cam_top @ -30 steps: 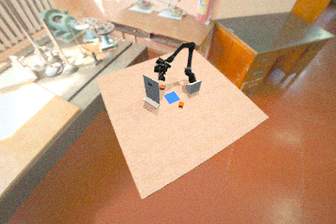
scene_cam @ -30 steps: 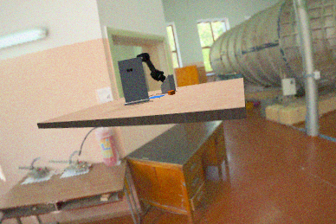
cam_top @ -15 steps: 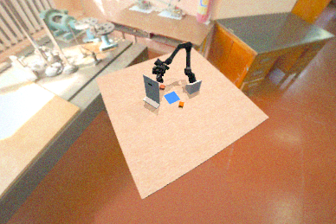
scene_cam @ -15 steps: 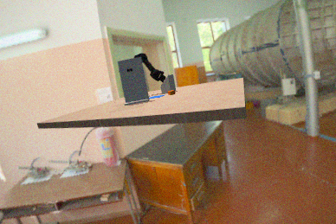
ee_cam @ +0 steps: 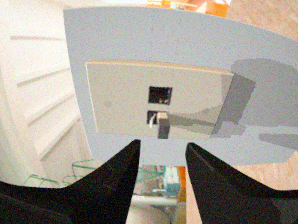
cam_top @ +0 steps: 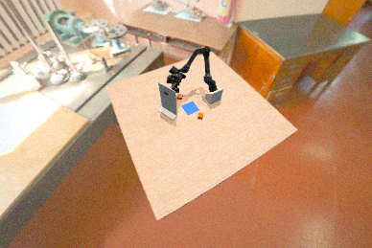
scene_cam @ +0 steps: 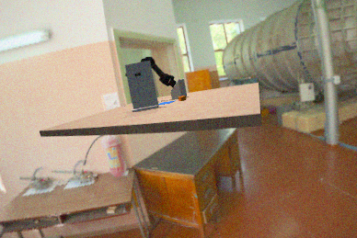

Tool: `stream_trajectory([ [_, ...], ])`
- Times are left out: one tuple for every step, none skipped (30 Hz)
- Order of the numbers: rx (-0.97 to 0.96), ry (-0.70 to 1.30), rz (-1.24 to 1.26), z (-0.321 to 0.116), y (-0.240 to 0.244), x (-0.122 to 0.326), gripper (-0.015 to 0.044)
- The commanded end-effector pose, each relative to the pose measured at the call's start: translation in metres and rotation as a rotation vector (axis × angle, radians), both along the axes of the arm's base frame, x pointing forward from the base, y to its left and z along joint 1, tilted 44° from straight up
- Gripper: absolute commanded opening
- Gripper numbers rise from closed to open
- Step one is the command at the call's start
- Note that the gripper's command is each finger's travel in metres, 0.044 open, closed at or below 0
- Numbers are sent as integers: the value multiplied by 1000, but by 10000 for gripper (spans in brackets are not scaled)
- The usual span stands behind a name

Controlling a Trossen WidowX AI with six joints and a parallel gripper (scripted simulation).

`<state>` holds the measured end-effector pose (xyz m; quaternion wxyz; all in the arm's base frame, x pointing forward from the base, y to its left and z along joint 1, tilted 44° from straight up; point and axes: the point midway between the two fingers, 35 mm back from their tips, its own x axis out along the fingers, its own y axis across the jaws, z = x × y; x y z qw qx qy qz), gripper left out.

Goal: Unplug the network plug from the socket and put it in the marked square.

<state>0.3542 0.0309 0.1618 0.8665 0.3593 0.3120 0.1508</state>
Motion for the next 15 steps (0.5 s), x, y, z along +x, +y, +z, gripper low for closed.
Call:
stream_trajectory([
  [1,-1,-3,-1,2,6,156],
  [1,-1,-3,-1,3,7,156],
  [1,-1,-3,-2,3,8,156],
  [1,-1,-3,-2,4,9,156],
  [1,-1,-3,-3,4,11,156],
  [1,-1,-3,-3,5,12,156],
  [1,-1,-3,-4,5,13,156],
  [2,-1,-3,-4,6,15,156],
  [2,-2,-3,-5,6,16,156],
  [2,-2,-3,-5,7,17,156],
  [2,-2,-3,-6,8,18,156],
  [2,-2,-3,-6,8,20,156],
  [2,-2,-3,-7,9,21,156],
  [2,-2,-3,-7,9,22,156],
  [2,-2,-3,-8,10,23,156],
])
